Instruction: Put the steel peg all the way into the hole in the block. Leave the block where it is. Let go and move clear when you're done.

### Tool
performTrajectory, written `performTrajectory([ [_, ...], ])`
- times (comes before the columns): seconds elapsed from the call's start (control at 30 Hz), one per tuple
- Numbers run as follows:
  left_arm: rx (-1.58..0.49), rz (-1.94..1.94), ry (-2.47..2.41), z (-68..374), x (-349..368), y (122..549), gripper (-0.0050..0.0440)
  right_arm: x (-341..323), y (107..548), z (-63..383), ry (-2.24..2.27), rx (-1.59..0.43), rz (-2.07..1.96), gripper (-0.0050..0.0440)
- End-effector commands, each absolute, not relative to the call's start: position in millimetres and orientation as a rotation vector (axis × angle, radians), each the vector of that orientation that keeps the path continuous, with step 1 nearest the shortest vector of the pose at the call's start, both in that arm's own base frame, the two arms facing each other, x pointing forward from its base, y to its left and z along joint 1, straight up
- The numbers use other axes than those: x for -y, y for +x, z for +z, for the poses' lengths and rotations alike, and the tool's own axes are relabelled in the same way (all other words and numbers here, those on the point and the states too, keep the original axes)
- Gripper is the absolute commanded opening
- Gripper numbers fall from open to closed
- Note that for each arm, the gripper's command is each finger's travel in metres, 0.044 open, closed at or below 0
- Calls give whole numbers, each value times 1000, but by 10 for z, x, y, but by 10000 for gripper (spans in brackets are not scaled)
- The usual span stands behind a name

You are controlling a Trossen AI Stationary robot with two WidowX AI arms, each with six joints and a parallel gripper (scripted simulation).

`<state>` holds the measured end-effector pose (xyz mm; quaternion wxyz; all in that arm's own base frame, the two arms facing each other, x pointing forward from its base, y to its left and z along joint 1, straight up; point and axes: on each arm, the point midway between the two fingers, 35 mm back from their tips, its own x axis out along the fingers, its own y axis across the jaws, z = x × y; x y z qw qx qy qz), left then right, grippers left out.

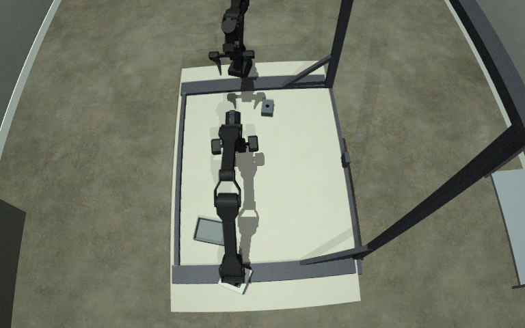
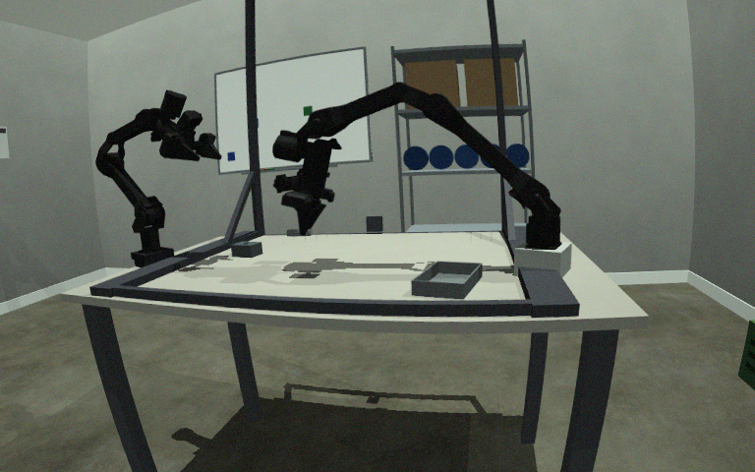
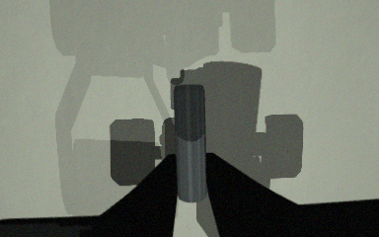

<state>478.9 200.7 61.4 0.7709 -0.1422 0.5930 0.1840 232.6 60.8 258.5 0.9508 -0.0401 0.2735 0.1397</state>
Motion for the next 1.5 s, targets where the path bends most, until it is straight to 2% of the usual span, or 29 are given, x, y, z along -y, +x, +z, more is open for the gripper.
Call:
performTrajectory([
  [0.0,-1253,405,-305,755,-2041,4853,-50,-613,2320,2639,-82,-541,288,440],
  [0.03,-1240,406,-302,820,-2037,4844,-50,-613,2320,2639,-82,-541,288,440],
  [0.23,-1183,407,-285,883,-2033,4828,-50,-638,2379,2718,-84,-559,292,296],
  [0.3,-1183,407,-285,883,-2033,4828,-50,-638,2379,2718,-84,-559,292,296],
  [0.4,-1134,407,-270,887,-2029,4828,-50,-661,2484,2782,-89,-602,287,224],
  [0.77,-1043,404,-235,679,-1886,4511,-50,-869,3159,2904,-117,-841,282,220],
  [1.43,-761,408,-171,613,-1911,4569,-50,-1104,3823,2701,-155,-1042,275,220],
  [1.47,-700,409,-159,681,-1938,4635,-50,-1112,3857,2679,-157,-1053,274,220],
])
